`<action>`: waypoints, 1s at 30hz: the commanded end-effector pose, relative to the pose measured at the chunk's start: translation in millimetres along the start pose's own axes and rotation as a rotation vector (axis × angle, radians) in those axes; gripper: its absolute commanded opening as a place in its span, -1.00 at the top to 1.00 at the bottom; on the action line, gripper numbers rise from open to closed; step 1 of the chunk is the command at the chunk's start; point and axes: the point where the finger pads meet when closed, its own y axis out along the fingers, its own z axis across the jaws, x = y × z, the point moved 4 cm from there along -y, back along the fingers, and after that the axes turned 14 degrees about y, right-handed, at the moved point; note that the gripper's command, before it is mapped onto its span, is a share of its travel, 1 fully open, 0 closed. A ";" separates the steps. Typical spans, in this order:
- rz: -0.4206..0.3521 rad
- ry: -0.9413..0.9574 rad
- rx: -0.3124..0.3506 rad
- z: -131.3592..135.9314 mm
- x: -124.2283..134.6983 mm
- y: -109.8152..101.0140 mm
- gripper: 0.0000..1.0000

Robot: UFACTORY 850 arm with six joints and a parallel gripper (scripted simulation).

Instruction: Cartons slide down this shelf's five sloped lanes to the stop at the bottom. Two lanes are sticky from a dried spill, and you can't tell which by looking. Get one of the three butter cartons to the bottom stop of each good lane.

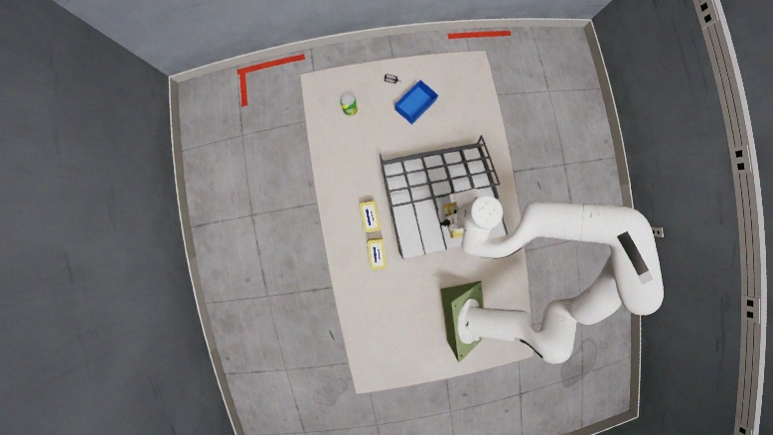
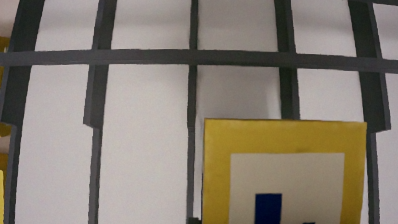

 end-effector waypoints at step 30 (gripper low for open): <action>-0.193 0.000 0.045 -1.3 -7.9 0.8 1.00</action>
